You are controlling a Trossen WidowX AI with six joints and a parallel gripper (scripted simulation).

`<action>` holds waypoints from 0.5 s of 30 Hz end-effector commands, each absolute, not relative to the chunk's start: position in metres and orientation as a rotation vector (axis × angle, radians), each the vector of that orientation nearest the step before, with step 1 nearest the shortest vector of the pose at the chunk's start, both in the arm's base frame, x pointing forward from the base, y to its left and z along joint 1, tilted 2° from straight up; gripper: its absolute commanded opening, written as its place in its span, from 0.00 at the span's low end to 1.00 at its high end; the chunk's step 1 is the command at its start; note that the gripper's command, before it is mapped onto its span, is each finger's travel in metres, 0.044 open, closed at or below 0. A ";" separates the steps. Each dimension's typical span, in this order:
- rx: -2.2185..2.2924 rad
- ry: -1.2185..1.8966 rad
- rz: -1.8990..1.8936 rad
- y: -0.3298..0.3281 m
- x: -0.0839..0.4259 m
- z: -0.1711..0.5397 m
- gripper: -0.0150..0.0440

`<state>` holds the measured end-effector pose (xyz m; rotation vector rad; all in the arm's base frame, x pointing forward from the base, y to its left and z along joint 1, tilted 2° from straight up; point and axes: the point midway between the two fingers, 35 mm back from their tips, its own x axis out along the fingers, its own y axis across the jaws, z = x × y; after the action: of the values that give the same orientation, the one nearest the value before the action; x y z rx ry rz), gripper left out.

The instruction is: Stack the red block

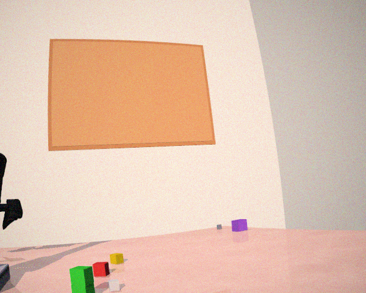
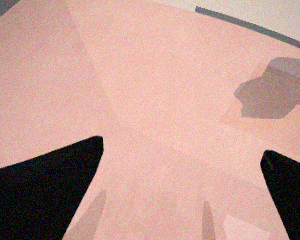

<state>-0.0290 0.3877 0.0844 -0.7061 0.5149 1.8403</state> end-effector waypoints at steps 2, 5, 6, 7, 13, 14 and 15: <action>-0.676 0.629 1.666 0.382 0.022 0.083 1.00; -0.658 0.697 1.559 0.374 0.053 0.080 1.00; -0.651 0.720 1.523 0.370 0.063 0.079 1.00; -0.639 0.747 1.487 0.367 0.072 0.079 1.00; -0.554 0.902 1.268 0.340 0.125 0.074 1.00; -0.539 0.926 1.230 0.335 0.133 0.074 1.00; -0.523 0.950 1.193 0.330 0.141 0.073 1.00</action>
<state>0.1168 0.3428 0.0718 -0.5707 0.8880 1.3017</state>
